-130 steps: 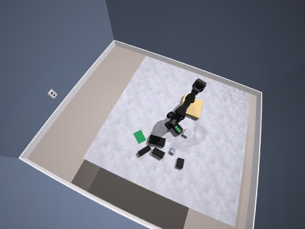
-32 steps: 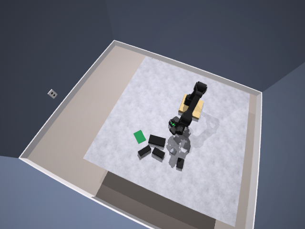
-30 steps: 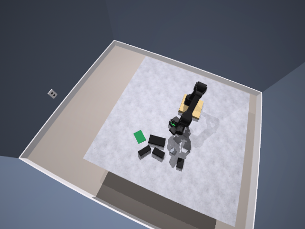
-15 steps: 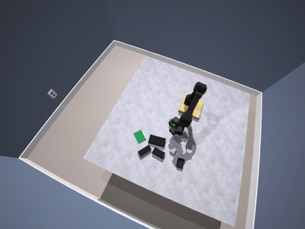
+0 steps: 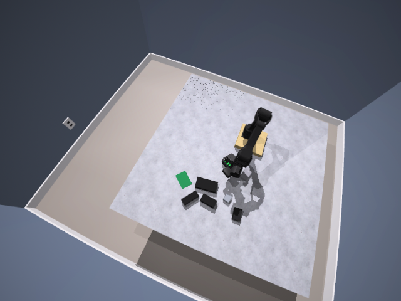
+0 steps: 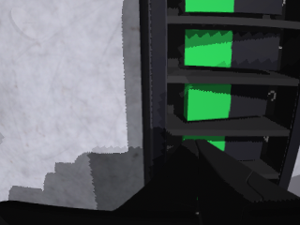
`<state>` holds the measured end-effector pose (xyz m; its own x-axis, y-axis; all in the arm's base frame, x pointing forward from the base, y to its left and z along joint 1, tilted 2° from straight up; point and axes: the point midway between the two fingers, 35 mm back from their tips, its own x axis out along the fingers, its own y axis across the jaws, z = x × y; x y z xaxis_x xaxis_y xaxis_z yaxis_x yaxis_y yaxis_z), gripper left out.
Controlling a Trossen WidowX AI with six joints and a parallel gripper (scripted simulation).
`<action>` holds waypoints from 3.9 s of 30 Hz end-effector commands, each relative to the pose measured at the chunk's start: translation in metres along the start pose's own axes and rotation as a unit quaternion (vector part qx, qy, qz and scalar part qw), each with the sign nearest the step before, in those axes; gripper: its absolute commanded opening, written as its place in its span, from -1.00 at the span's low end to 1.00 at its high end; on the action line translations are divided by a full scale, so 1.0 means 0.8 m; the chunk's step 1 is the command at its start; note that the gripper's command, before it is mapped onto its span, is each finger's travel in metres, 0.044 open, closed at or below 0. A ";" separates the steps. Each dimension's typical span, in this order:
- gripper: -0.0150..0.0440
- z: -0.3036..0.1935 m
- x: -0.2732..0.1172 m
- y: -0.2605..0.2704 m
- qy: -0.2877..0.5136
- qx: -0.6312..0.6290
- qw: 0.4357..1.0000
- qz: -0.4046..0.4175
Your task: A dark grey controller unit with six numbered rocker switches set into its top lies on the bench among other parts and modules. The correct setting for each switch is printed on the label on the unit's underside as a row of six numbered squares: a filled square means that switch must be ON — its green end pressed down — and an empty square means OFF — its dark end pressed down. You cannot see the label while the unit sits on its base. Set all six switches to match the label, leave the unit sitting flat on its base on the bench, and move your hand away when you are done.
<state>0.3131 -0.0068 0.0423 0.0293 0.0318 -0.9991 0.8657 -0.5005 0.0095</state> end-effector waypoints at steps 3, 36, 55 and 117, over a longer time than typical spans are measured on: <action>-0.49 0.001 0.002 -0.003 -0.001 0.003 1.000 -0.004; -0.49 0.001 -0.054 -0.002 -0.001 0.003 1.000 -0.004; -0.49 0.038 -0.058 -0.015 -0.002 0.003 1.000 -0.004; 0.13 0.039 -0.085 0.039 -0.002 0.006 1.000 -0.004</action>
<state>0.3239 -0.0516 0.1110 0.0332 0.0298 -0.9990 0.8574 -0.5145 0.0131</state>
